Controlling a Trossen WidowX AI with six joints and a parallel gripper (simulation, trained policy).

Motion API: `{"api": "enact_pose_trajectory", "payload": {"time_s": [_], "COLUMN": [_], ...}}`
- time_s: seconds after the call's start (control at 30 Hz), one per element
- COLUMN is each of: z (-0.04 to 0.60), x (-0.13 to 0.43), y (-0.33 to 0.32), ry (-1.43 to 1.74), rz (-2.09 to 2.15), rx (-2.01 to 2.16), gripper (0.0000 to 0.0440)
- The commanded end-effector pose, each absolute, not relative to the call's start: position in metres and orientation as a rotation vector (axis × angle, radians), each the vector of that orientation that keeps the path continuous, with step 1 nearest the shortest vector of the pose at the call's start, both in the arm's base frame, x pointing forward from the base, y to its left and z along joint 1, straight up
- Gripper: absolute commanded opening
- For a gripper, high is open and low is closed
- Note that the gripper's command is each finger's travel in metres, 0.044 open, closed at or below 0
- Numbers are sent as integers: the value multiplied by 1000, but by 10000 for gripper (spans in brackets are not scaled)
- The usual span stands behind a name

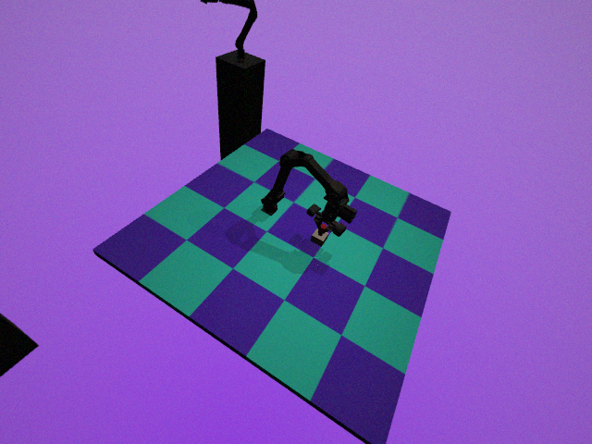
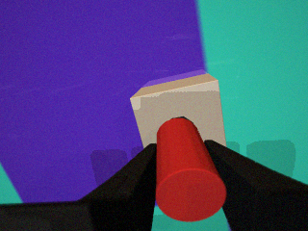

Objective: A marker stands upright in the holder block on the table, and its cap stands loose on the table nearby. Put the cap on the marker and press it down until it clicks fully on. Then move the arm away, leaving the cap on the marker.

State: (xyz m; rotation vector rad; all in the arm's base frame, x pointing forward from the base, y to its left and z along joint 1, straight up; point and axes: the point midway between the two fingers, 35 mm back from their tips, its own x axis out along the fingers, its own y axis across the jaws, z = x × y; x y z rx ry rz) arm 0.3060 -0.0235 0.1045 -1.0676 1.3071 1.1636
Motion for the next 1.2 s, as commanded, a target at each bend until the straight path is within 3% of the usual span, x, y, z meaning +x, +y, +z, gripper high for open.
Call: {"api": "enact_pose_trajectory", "payload": {"time_s": [0.0, 0.73, 0.9, 1.17], "z": [90, 89, 89, 92], "x": [297, 297, 288, 285], "y": [-30, -33, -29, -26], "ry": [1365, 1348, 1351, 1320], "rz": [1187, 1193, 1216, 1208], "rx": [-1060, -1088, -1069, -1079], "gripper": [109, 144, 216, 418]}}
